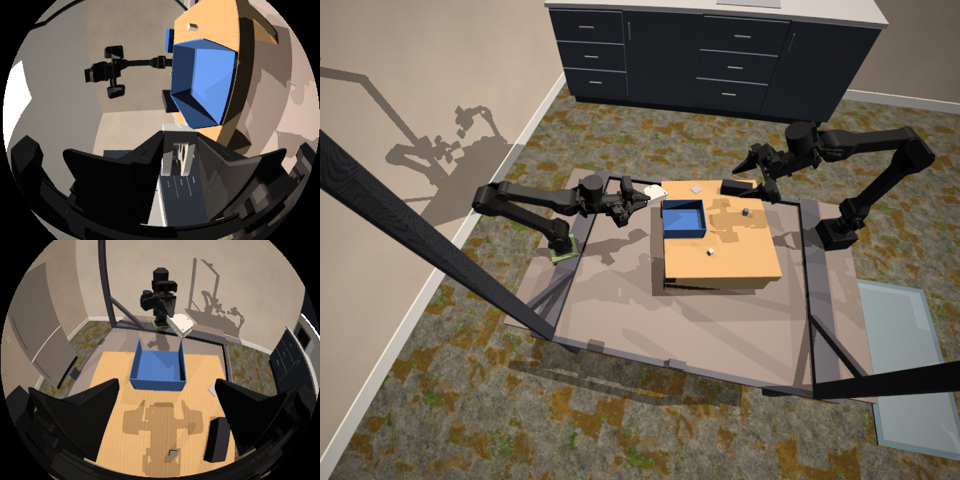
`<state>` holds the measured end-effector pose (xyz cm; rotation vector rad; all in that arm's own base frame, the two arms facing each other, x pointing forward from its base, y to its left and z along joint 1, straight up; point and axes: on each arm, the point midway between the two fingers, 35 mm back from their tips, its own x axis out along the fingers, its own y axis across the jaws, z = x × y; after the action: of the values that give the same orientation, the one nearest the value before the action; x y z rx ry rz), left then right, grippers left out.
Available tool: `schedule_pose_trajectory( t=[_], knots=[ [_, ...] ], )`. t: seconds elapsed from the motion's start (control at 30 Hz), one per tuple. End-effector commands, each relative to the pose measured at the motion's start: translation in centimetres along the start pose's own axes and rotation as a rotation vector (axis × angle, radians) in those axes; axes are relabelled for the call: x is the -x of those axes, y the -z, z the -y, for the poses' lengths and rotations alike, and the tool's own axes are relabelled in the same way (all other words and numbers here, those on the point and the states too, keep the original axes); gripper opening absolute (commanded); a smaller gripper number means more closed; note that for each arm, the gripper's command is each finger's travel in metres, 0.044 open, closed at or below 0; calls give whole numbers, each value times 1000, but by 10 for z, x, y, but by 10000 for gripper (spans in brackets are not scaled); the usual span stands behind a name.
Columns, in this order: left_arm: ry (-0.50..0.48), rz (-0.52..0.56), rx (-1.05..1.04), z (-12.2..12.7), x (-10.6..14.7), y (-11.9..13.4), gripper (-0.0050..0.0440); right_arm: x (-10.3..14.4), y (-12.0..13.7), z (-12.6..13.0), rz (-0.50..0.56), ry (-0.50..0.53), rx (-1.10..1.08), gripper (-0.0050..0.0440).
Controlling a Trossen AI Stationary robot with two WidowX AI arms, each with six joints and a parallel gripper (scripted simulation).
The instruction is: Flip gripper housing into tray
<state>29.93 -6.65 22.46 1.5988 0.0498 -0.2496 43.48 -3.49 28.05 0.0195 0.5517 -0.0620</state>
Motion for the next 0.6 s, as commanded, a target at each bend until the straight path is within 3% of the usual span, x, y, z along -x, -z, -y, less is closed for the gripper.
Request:
schedule_pose_trajectory(
  t=[0.0, 0.57],
  knots=[
    [-7, -6, 7, -11, -1, 3, 111, 8, -9, 0, 30, -4, 5, 440],
    [31, -28, 9, -11, -5, 11, 111, 8, -9, 0, 30, -4, 5, 440]
  ],
)
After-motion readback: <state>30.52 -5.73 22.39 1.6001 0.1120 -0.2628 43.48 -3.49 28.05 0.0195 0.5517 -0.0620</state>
